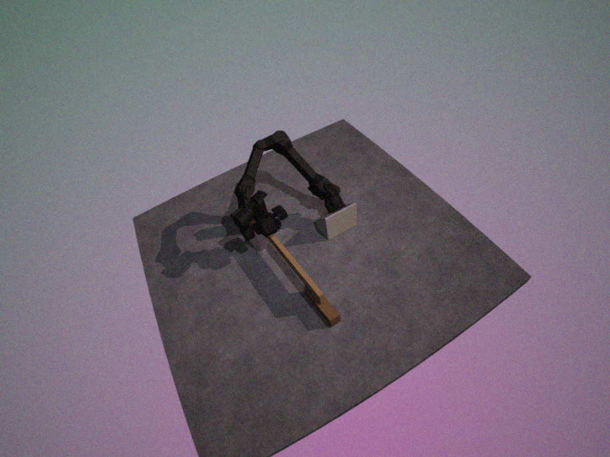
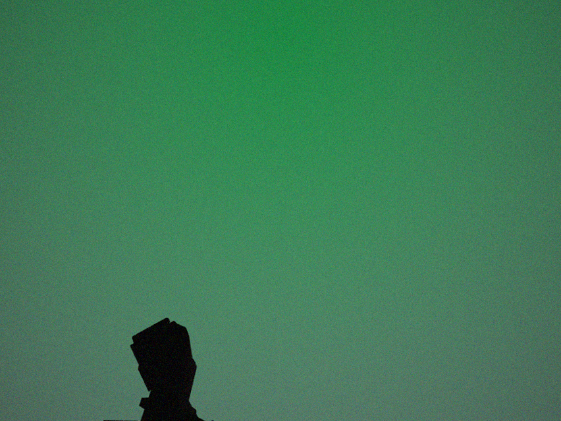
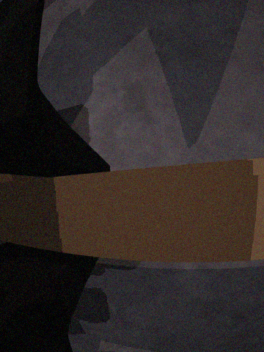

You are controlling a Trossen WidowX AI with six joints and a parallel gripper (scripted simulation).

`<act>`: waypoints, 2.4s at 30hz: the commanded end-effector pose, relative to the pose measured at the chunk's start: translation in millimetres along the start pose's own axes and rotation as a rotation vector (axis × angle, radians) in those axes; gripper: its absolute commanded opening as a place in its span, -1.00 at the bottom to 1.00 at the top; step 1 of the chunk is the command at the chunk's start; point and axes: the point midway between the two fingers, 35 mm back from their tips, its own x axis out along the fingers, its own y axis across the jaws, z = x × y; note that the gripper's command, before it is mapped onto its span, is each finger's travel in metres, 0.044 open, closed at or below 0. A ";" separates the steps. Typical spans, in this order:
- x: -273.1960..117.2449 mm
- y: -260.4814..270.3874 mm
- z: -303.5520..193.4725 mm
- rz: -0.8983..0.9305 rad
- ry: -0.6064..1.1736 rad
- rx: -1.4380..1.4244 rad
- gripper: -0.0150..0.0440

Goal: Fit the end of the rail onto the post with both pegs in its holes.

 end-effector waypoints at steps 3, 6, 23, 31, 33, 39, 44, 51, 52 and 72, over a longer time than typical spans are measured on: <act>-0.6 0.0 -1.4 -0.001 -0.003 -0.002 -0.49; -0.8 -0.1 -2.3 -0.001 -0.003 -0.002 -0.49; -2.3 -0.4 -7.5 -0.001 -0.003 -0.002 -0.49; -2.0 -0.6 -10.0 -0.001 -0.003 -0.002 -0.49; -1.9 -0.6 -10.6 -0.001 -0.003 -0.002 -0.49; -1.4 -0.8 -12.4 -0.001 -0.003 -0.002 -0.49; -1.0 -0.9 -14.0 -0.001 -0.003 -0.002 -0.49; -0.9 -1.0 -16.2 -0.001 -0.003 -0.002 -0.49; -1.0 -1.1 -16.5 -0.001 -0.003 -0.002 -0.49; -2.2 -1.2 -22.6 -0.001 -0.002 -0.002 -0.49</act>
